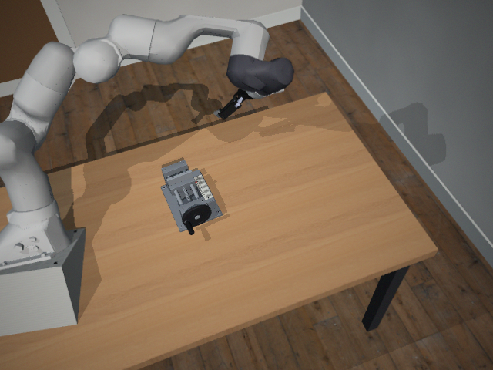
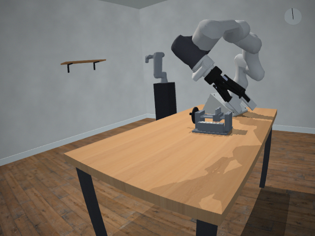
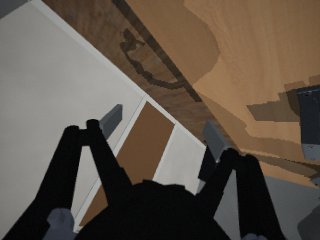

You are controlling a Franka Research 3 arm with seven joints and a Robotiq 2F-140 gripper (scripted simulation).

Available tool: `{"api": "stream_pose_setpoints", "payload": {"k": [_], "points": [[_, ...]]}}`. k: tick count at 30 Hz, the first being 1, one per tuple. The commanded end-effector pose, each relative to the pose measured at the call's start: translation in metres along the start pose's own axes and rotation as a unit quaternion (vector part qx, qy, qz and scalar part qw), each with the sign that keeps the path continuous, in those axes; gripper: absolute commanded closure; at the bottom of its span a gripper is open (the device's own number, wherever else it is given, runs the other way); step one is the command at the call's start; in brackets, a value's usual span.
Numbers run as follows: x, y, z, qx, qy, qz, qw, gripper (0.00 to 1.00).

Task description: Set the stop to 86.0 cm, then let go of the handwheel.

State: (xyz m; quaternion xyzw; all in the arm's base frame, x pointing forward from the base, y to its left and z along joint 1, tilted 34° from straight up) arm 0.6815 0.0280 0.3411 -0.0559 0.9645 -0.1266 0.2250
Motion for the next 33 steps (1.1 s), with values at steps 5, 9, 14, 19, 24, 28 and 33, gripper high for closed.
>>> {"api": "stream_pose_setpoints", "payload": {"k": [5, 9, 14, 19, 24, 28, 33], "points": [[0.0, 0.0, 0.0, 0.0, 0.0, 0.0, 1.0, 0.0], [0.0, -0.001, -0.001, 0.0, 0.0, 0.0, 1.0, 0.0], [-0.002, -0.015, -0.015, 0.0, 0.0, 0.0, 1.0, 0.0], [-0.005, -0.046, -0.045, 0.0, 0.0, 0.0, 1.0, 0.0], [-0.007, -0.064, -0.063, 0.0, 0.0, 0.0, 1.0, 0.0], [-0.01, -0.084, -0.082, 0.0, 0.0, 0.0, 1.0, 0.0], [-0.011, -0.097, -0.095, 0.0, 0.0, 0.0, 1.0, 0.0]]}}
Point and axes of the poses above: the point where the finger pads meet when closed, its own y axis out along the fingers, its own x axis across the jaws, z = x × y, the point moved 4 cm from there along -y, back along the fingers, and after that the axes turned 15 degrees about y, right-handed, at the moved point
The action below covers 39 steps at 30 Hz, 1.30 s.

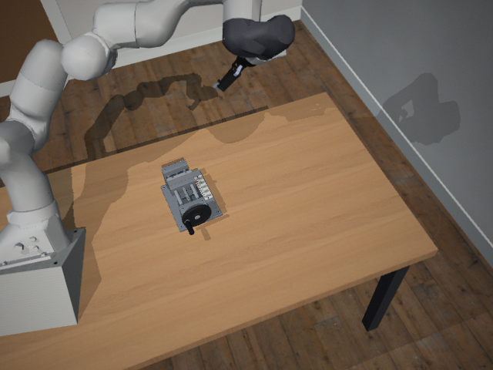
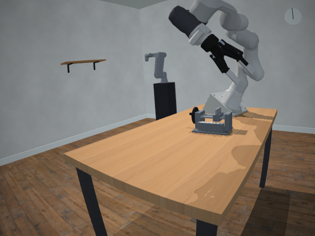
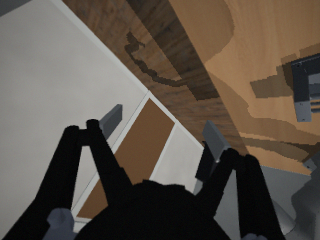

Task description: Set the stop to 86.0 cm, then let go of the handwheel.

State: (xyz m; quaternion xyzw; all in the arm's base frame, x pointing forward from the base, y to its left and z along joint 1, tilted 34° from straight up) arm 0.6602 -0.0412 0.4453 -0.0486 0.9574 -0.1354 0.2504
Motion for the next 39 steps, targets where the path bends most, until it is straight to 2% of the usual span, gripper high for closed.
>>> {"api": "stream_pose_setpoints", "payload": {"k": [1, 12, 16, 19, 20, 22, 25, 27, 28, 29, 30, 31, 32, 33, 34, 35, 36, 37, 39], "points": [[0.002, -0.005, -0.012, -0.012, 0.025, -0.008, 1.0, 0.0], [0.003, -0.009, -0.009, -0.007, 0.03, -0.005, 1.0, 0.0], [0.017, -0.018, 0.015, 0.025, 0.059, 0.008, 0.998, 0.0], [0.043, -0.033, 0.048, 0.07, 0.099, 0.025, 0.992, 0.0], [0.043, -0.033, 0.048, 0.07, 0.099, 0.025, 0.992, 0.0], [0.072, -0.048, 0.074, 0.109, 0.132, 0.038, 0.984, 0.0], [0.072, -0.048, 0.074, 0.109, 0.132, 0.038, 0.984, 0.0], [0.11, -0.065, 0.099, 0.153, 0.168, 0.05, 0.973, 0.0], [0.11, -0.065, 0.099, 0.153, 0.168, 0.05, 0.973, 0.0], [0.132, -0.074, 0.111, 0.175, 0.185, 0.056, 0.965, 0.0], [0.132, -0.074, 0.111, 0.175, 0.185, 0.056, 0.965, 0.0], [0.156, -0.083, 0.121, 0.197, 0.202, 0.06, 0.957, 0.0], [0.156, -0.083, 0.121, 0.197, 0.202, 0.06, 0.957, 0.0], [0.182, -0.091, 0.13, 0.218, 0.219, 0.064, 0.949, 0.0], [0.182, -0.091, 0.13, 0.218, 0.219, 0.064, 0.949, 0.0], [0.208, -0.098, 0.137, 0.238, 0.235, 0.067, 0.94, 0.0], [0.208, -0.098, 0.137, 0.238, 0.235, 0.067, 0.94, 0.0], [0.235, -0.105, 0.143, 0.257, 0.249, 0.07, 0.931, 0.0], [0.235, -0.105, 0.143, 0.257, 0.249, 0.07, 0.931, 0.0]]}}
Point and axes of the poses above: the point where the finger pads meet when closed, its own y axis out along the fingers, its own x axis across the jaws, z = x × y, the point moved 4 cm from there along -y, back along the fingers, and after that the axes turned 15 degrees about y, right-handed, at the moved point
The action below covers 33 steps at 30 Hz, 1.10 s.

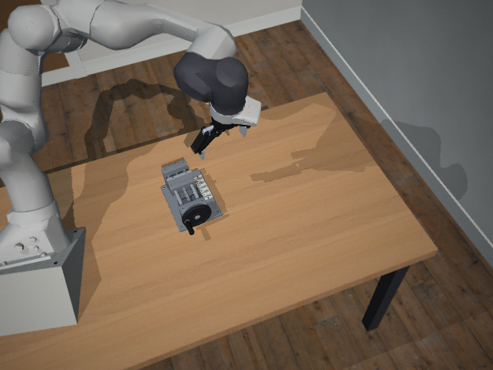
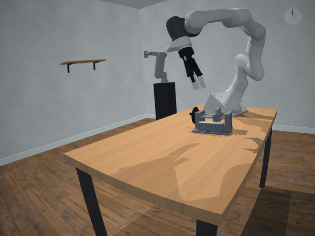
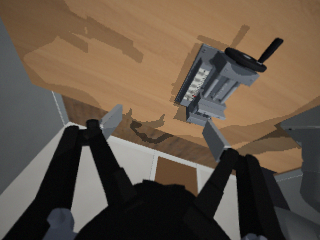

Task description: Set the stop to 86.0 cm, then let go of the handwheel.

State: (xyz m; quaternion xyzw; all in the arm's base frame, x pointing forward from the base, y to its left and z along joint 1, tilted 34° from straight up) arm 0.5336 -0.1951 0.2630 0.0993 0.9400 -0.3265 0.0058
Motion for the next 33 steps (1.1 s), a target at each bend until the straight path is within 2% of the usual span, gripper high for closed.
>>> {"api": "stream_pose_setpoints", "payload": {"k": [1, 3, 5, 6, 7, 8, 9, 10, 13, 16, 33], "points": [[0.022, -0.007, 0.044, 0.062, 0.007, 0.028, 0.998, 0.0], [0.022, -0.007, 0.044, 0.062, 0.007, 0.028, 0.998, 0.0], [0.06, -0.011, 0.076, 0.095, 0.031, 0.032, 0.995, 0.0], [0.06, -0.011, 0.076, 0.095, 0.031, 0.032, 0.995, 0.0], [0.079, -0.012, 0.089, 0.108, 0.04, 0.034, 0.993, 0.0], [0.079, -0.012, 0.089, 0.108, 0.04, 0.034, 0.993, 0.0], [0.096, -0.012, 0.101, 0.12, 0.049, 0.034, 0.991, 0.0], [0.096, -0.012, 0.101, 0.12, 0.049, 0.034, 0.991, 0.0], [0.136, -0.012, 0.123, 0.146, 0.066, 0.035, 0.986, 0.0], [0.158, -0.01, 0.134, 0.158, 0.074, 0.034, 0.984, 0.0], [0.164, -0.009, 0.136, 0.162, 0.076, 0.034, 0.983, 0.0]]}}
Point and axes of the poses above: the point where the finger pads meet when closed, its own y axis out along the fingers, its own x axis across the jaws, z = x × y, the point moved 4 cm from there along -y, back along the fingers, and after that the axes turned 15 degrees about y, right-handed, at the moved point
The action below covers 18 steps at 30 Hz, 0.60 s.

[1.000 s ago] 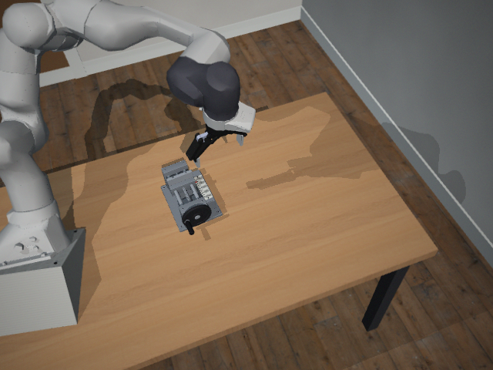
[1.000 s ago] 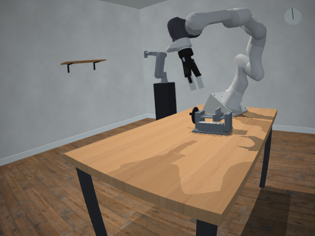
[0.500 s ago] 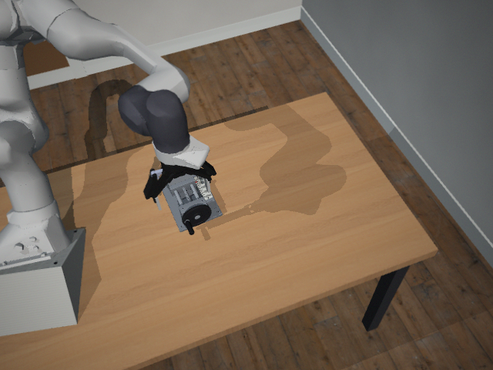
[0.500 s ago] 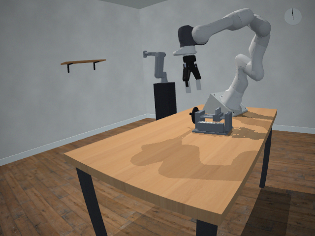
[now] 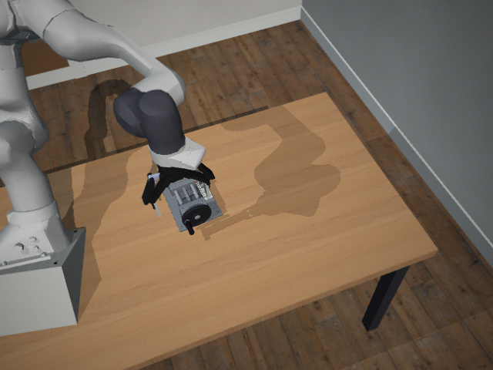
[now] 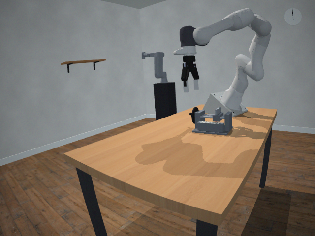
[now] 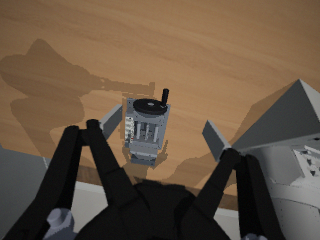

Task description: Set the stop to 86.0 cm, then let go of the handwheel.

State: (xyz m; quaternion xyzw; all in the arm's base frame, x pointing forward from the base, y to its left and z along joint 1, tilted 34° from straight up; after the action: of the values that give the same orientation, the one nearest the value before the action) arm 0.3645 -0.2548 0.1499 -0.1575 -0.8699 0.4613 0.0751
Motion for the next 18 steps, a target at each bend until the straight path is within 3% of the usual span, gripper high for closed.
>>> {"api": "stream_pose_setpoints", "payload": {"k": [1, 15, 16, 18], "points": [[0.0003, -0.0002, 0.0017, 0.003, -0.006, 0.001, 1.0, 0.0], [0.0003, -0.0002, 0.0017, 0.003, -0.006, 0.001, 1.0, 0.0], [0.0001, -0.0002, 0.0014, 0.003, -0.006, 0.001, 1.0, 0.67], [-0.0033, -0.0002, -0.0038, 0.003, -0.006, 0.001, 1.0, 0.67]]}}
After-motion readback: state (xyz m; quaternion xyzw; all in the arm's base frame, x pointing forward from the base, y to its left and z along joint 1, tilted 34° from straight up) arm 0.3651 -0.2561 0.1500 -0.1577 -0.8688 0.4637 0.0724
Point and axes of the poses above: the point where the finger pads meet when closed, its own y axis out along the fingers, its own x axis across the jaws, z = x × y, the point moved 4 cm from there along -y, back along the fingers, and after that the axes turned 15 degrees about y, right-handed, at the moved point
